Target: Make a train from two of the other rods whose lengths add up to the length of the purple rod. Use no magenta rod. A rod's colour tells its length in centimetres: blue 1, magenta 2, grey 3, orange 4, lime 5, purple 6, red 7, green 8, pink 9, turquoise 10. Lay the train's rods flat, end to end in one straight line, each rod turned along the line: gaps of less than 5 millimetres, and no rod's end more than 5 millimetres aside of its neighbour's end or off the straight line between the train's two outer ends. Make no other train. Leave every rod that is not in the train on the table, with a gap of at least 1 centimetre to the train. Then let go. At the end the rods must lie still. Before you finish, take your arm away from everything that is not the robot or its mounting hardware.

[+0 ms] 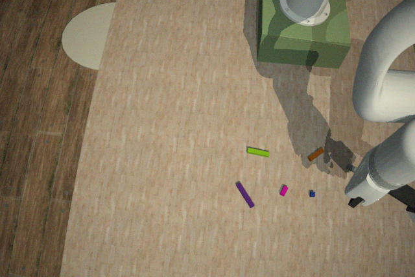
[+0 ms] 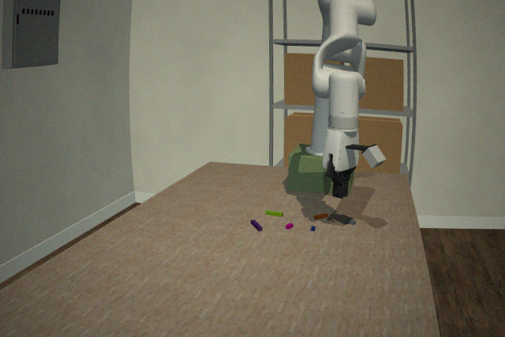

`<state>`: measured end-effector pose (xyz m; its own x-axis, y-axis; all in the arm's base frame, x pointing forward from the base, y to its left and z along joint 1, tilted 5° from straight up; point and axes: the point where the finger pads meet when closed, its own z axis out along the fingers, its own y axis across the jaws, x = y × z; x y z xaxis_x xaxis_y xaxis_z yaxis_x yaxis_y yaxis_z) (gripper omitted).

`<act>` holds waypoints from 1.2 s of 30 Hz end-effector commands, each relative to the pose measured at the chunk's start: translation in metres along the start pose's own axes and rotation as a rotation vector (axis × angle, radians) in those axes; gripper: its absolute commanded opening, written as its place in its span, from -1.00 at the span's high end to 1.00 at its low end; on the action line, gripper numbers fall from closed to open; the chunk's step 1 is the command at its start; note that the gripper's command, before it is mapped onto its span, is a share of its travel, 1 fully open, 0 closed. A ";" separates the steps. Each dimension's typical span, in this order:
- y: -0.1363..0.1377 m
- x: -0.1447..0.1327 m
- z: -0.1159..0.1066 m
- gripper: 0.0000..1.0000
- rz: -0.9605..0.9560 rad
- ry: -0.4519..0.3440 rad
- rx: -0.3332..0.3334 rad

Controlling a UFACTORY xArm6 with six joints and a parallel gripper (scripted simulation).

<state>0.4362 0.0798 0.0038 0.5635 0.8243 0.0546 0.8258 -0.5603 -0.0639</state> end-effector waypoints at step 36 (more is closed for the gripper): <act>0.003 0.003 0.084 0.92 0.005 0.002 -0.003</act>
<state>0.4371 0.0868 -0.0811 0.5675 0.8216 0.0538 0.8231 -0.5644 -0.0633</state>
